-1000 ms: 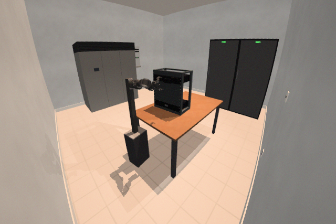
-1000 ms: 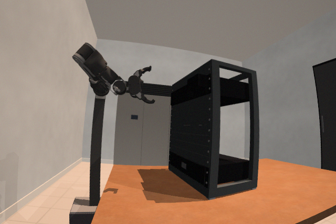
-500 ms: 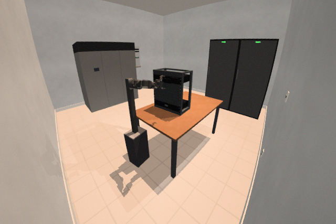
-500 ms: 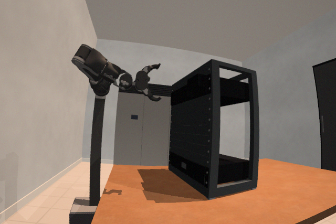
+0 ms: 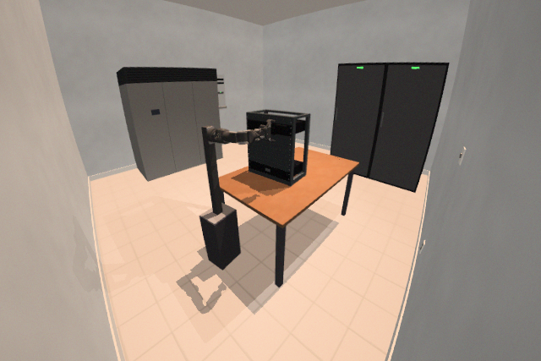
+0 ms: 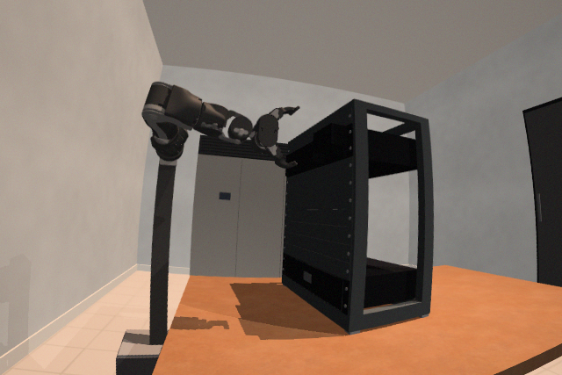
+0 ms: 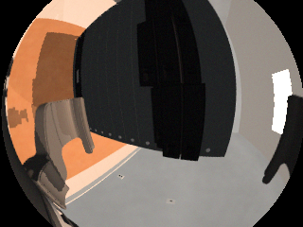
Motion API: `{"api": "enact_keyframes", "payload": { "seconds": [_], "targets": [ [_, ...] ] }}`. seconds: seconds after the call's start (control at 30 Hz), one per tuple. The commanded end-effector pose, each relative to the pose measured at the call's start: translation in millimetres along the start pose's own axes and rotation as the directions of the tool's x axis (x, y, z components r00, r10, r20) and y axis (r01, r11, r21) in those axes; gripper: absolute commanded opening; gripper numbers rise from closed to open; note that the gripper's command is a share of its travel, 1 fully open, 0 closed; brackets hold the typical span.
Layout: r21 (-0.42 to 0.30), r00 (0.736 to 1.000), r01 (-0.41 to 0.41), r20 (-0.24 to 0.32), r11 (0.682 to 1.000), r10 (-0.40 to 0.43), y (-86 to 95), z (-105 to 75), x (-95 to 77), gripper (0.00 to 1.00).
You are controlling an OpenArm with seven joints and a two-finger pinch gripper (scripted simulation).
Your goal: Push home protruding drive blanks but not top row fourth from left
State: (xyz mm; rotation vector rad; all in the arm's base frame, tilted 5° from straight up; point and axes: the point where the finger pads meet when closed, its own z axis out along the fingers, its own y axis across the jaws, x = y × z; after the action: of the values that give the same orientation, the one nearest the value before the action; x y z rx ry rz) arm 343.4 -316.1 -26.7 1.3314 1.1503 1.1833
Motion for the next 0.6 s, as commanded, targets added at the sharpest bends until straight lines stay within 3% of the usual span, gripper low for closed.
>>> {"api": "enact_keyframes", "payload": {
  "seconds": [0.0,0.27,0.57],
  "targets": [
    [0.001,1.0,0.006,-0.008,1.0,-0.006,2.6,0.2,1.1,1.0],
    [0.001,1.0,0.006,-0.009,1.0,-0.006,4.6,13.0,-2.6,1.0],
    [0.0,1.0,0.006,-0.009,1.0,-0.006,4.9,14.7,-2.9,1.0]
  ]
}}
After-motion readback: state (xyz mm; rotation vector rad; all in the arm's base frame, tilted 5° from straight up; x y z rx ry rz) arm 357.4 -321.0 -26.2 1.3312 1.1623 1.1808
